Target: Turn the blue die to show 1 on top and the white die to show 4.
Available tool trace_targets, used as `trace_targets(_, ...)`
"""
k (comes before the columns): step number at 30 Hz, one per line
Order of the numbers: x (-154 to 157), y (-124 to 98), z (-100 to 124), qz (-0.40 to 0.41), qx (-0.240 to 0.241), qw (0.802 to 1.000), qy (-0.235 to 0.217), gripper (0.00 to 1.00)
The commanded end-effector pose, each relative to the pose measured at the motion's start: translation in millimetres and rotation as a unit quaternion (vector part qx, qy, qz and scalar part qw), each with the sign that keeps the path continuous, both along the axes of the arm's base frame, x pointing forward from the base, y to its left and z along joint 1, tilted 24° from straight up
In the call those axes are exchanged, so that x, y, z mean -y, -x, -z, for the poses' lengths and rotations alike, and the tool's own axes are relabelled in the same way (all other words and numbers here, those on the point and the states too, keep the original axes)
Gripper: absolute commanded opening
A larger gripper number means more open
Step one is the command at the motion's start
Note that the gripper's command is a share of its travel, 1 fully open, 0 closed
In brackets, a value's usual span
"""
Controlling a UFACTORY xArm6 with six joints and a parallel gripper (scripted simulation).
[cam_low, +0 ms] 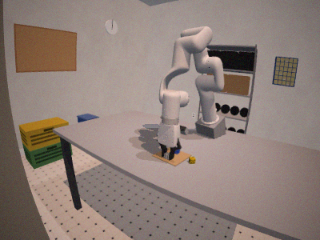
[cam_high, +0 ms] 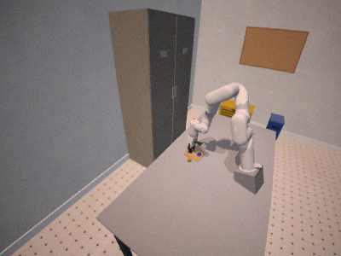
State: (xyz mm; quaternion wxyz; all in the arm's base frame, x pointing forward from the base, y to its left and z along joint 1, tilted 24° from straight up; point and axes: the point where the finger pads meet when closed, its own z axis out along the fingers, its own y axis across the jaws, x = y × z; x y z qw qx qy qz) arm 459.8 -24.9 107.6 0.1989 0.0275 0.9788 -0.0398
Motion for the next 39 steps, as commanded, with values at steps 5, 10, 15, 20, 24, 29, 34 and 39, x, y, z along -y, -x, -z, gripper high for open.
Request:
trace_targets(5, 0.0, -0.9, -1.3, 0.000, 0.002, 1.000, 0.000, 0.42)
trace_targets(10, 0.0, -0.9, -1.3, 0.000, 0.002, 1.000, 0.000, 0.42)
trace_targets(15, -0.5, 1.0, -5.8, 0.000, 0.002, 1.000, 0.000, 0.42)
trace_targets(20, -1.6, 6.1, -17.7, 0.000, 0.002, 1.000, 0.000, 0.42)
trace_targets(24, -2.9, 11.7, -31.0, 0.000, 0.002, 1.000, 0.000, 0.42)
trace_targets(29, -5.4, 22.5, -56.2, 0.000, 0.002, 1.000, 0.000, 0.42)
trace_targets(34, -7.3, 31.0, -76.2, 0.000, 0.002, 1.000, 0.000, 0.42)
trace_targets(39, -7.9, 33.5, -82.1, 0.000, 0.002, 1.000, 0.000, 0.42)
